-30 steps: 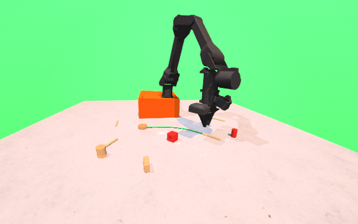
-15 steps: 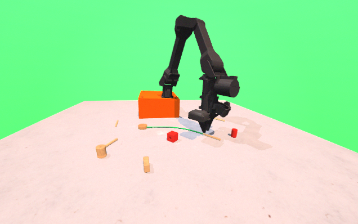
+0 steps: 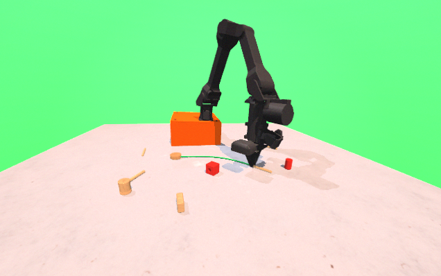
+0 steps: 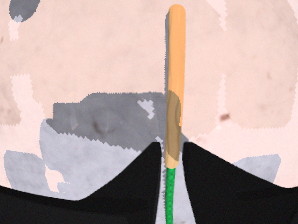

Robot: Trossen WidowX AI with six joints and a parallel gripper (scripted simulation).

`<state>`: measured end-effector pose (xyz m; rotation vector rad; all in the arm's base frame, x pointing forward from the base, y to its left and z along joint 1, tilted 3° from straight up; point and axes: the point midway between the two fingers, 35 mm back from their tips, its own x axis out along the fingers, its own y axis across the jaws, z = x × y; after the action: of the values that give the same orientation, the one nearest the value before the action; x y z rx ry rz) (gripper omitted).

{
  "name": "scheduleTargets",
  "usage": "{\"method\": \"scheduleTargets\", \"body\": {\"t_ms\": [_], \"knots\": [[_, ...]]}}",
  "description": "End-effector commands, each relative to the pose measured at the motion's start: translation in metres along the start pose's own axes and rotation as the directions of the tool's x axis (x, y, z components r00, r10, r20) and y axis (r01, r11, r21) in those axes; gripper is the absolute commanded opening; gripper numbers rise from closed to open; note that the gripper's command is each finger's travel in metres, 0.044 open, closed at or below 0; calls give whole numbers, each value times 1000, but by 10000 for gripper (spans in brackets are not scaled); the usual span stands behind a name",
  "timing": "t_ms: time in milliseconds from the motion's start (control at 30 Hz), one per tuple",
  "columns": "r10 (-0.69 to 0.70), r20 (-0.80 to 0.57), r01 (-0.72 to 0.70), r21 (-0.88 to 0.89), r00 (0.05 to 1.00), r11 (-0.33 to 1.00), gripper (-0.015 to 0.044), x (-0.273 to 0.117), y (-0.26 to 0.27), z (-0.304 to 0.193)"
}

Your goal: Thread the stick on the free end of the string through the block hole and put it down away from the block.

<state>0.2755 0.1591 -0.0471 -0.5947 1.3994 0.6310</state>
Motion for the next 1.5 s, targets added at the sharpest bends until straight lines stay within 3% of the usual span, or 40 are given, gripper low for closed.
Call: {"method": "scheduleTargets", "body": {"t_ms": [0,1467], "knots": [[0,0,0,0,1000,1000,0,0,0,0],[0,1,0,0,1000,1000,0,-48,0,1]]}}
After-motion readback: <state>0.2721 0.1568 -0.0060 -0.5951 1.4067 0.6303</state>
